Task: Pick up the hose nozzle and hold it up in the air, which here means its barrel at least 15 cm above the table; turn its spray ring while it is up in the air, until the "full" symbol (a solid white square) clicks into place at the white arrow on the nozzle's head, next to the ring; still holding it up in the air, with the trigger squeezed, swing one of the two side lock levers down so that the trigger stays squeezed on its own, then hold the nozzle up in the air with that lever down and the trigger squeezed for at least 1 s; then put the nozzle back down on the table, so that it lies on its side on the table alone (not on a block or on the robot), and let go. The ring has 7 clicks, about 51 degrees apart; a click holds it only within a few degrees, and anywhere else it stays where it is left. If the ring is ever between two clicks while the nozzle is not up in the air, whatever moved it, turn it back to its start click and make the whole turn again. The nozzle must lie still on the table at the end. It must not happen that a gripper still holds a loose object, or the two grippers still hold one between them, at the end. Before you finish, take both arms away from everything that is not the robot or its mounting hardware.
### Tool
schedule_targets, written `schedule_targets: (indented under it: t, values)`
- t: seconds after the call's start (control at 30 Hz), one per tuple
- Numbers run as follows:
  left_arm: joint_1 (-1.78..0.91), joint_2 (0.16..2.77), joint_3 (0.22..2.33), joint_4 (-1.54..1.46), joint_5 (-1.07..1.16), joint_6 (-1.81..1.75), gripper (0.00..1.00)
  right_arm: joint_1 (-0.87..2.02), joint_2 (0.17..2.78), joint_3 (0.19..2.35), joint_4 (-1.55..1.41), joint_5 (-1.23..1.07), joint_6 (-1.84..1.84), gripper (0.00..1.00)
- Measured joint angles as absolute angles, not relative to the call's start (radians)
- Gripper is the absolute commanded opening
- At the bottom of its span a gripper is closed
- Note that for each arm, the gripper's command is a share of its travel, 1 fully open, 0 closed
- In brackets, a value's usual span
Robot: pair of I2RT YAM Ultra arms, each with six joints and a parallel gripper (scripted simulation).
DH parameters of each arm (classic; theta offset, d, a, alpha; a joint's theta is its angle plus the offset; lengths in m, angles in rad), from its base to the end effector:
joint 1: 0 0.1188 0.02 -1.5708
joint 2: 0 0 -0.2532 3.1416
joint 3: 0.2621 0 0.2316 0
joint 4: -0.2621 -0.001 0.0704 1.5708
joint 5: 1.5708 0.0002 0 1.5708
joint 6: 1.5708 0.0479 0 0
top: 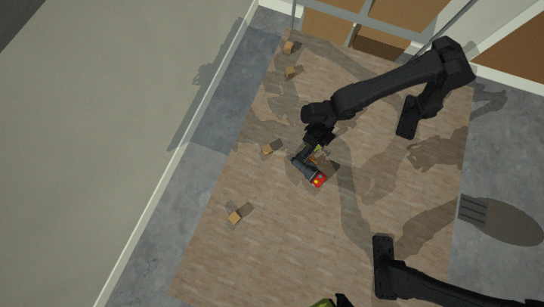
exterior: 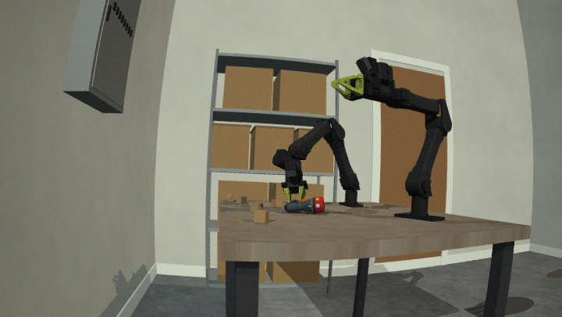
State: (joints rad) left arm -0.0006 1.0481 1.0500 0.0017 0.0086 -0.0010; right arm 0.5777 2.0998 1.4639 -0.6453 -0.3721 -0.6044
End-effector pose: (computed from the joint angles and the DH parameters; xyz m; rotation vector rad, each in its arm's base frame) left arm 0.2355 0.0004 0.3989 0.0065 1.5672 -0.0080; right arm 0.3217 0.2317 0.1425 -1.6257 2.2845 0.5221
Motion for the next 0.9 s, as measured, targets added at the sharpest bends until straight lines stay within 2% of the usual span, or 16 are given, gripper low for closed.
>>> schedule_targets:
  t: [0.4, 0.43, 0.9]
  values:
    - [-0.001, 1.048, 1.05, 0.002, 0.009, -0.001, 0.37, 0.579, 2.106, 1.456, -0.627, -0.374, -0.604, 0.35]
    - [-0.001, 1.048, 1.05, 0.002, 0.009, -0.001, 0.37, 0.579, 2.107, 1.456, -0.625, -0.376, -0.604, 0.5]
    - [-0.001, 1.048, 1.05, 0.002, 0.009, -0.001, 0.37, 0.579, 2.106, 1.456, -0.604, -0.406, -0.603, 0.5]
